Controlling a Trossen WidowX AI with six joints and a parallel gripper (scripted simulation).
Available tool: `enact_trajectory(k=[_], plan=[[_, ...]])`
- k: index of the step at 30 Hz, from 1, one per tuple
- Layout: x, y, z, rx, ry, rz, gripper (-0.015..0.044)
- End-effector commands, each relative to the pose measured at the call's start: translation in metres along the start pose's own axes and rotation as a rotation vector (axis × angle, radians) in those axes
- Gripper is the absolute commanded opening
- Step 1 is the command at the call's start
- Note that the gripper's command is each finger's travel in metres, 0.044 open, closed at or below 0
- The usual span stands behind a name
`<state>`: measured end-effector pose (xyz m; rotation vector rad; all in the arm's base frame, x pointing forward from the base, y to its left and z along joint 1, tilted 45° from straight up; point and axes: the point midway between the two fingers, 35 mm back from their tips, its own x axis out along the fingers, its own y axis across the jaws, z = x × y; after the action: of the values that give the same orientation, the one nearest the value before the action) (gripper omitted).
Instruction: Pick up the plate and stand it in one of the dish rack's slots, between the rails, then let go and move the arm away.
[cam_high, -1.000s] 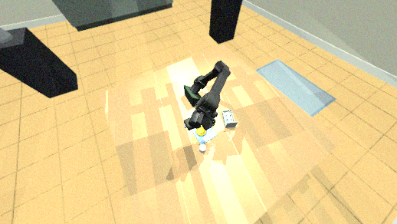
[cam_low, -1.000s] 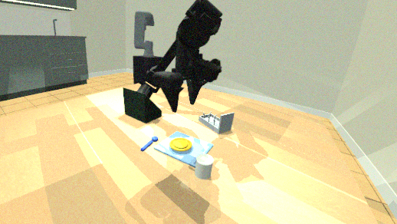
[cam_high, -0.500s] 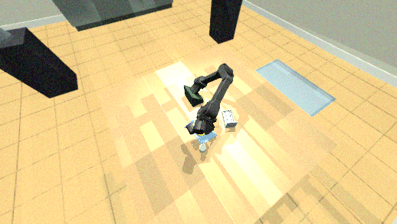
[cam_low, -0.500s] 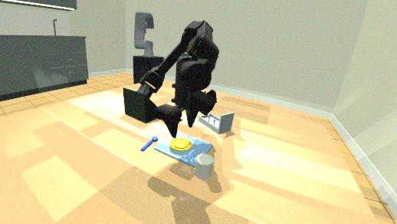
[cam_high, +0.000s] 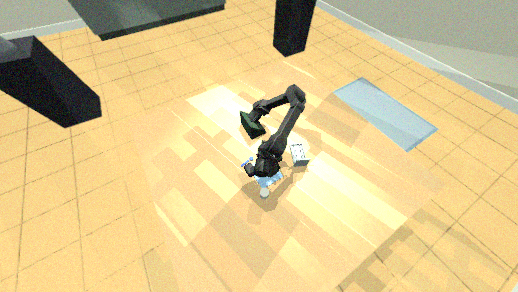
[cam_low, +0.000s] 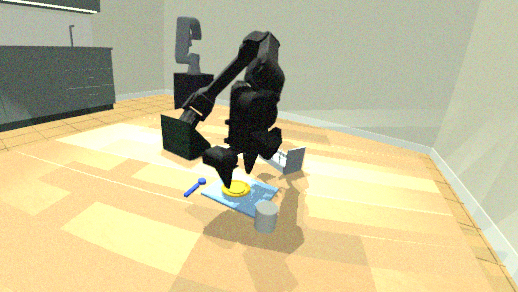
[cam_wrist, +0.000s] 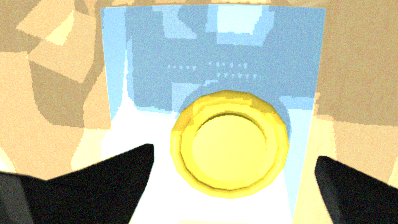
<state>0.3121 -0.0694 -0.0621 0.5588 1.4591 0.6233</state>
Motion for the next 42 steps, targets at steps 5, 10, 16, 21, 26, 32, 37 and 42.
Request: enact_trajectory(k=[5,10,16,21,26,32,37,42], plan=[[0.017,0.001,-0.004,0.013,0.008,0.011,0.0400],[0.025,0.001,-0.005,0.013,0.008,0.012,0.0400],[0.034,0.002,-0.007,0.013,0.008,0.013,0.0400],[0.035,0.002,-0.007,0.013,0.008,0.013,0.0392],[0.035,0.002,-0.007,0.013,0.008,0.013,0.0392],[0.035,0.002,-0.007,0.013,0.008,0.013,0.0352],[0.035,0.002,-0.007,0.013,0.008,0.013,0.0319],[0.029,0.001,-0.006,0.013,0.009,0.011,0.0188]])
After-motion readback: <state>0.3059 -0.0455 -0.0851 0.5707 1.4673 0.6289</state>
